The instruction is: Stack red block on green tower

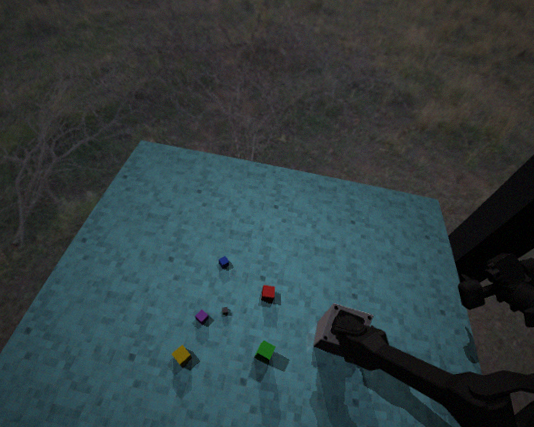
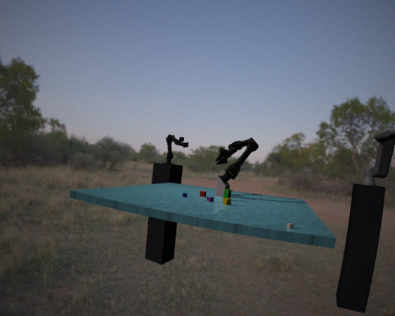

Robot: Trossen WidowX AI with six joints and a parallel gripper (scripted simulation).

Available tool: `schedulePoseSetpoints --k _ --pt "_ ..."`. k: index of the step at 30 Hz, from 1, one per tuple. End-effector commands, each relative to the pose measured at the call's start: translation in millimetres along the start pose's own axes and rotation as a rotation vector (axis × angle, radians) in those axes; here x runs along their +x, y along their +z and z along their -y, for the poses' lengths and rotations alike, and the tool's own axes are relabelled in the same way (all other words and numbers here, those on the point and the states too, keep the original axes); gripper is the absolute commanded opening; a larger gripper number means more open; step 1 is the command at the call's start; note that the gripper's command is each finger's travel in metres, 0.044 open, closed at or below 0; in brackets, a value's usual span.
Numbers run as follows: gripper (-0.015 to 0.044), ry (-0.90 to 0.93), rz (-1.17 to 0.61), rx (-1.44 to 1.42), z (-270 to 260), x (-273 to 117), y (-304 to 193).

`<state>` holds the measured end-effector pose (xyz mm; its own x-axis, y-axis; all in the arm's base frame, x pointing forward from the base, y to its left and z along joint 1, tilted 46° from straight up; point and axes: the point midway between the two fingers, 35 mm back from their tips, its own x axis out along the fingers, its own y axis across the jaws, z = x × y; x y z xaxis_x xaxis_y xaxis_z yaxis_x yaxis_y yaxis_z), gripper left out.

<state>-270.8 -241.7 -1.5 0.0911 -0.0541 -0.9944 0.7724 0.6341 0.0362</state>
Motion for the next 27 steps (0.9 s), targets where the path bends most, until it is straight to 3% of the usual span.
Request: schedulePoseSetpoints --k 1,13,27 --pt "0.0426 0.002 0.001 -0.003 -0.4 0.4 1.6" --pt "0.0440 0.114 0.047 -0.187 -46.7 21.7 103.5" --pt "0.0440 0.272 0.054 -0.403 -140.0 41.6 193.6"
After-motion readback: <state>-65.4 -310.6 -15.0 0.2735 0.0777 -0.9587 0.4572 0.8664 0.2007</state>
